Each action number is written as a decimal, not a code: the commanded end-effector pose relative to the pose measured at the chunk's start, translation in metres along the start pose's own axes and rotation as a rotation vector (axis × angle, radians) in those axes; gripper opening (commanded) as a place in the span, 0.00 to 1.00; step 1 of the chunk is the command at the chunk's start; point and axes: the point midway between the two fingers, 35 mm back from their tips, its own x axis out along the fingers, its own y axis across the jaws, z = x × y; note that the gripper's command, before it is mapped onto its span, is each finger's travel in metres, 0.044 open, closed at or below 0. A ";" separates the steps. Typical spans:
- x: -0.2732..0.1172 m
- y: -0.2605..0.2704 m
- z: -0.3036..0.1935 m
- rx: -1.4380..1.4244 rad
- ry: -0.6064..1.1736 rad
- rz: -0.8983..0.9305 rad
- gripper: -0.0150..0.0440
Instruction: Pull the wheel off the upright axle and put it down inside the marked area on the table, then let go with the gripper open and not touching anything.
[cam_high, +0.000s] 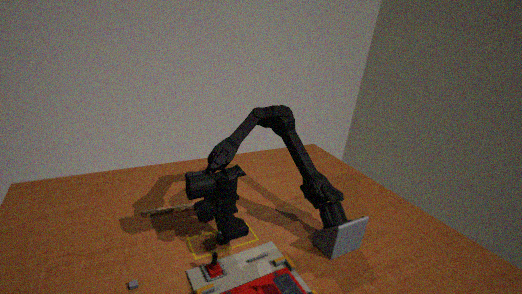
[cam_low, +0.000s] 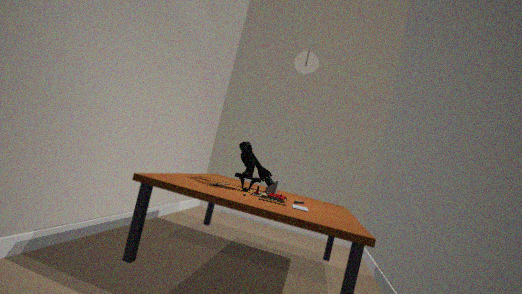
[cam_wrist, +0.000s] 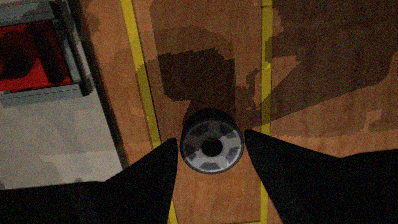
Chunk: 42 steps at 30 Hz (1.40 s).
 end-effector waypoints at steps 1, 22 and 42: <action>-0.007 0.000 0.001 0.002 -0.001 0.001 0.76; -0.105 0.039 -0.081 -0.008 0.006 0.002 1.00; -0.105 0.039 -0.081 -0.008 0.006 0.002 1.00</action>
